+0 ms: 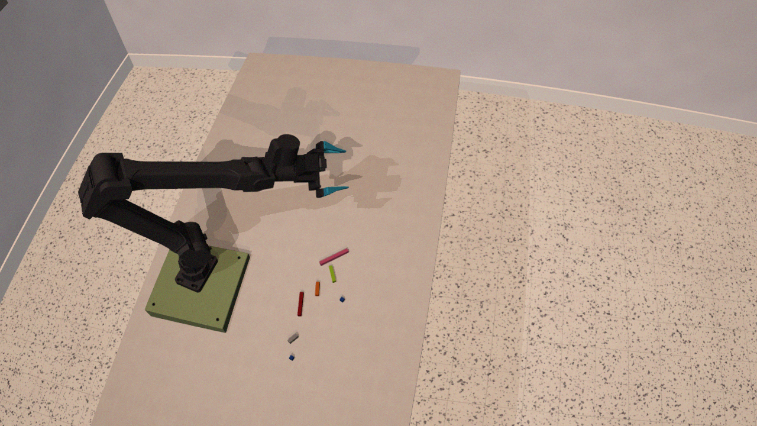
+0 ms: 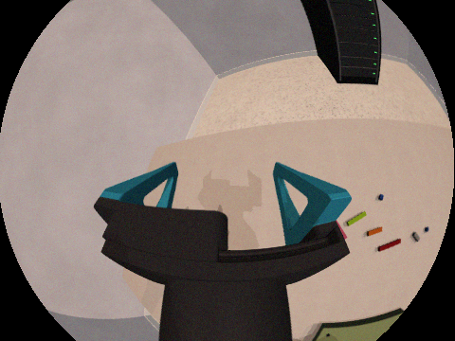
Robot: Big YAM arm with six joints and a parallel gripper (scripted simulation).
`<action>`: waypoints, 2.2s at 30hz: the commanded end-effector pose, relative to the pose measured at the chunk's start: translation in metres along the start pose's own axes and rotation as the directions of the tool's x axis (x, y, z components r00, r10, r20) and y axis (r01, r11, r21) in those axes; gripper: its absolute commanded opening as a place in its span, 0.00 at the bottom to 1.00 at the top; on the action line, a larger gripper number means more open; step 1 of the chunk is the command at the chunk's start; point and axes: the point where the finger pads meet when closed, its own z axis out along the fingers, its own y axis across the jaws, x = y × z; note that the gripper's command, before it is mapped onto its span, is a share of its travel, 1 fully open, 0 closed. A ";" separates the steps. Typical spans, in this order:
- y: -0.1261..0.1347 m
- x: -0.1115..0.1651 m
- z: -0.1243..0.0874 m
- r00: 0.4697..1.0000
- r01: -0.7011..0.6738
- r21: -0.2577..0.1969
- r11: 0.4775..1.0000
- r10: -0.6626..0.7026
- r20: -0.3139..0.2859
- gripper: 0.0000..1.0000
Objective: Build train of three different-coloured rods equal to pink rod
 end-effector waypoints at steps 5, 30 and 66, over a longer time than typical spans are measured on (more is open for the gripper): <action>-0.052 -0.045 0.021 0.994 0.113 0.149 0.982 -0.113 -0.011 1.00; -0.198 -0.055 0.007 0.939 0.304 0.395 0.867 -0.203 -0.276 1.00; -0.437 -0.004 -0.210 0.563 0.368 0.435 0.822 0.176 -0.808 1.00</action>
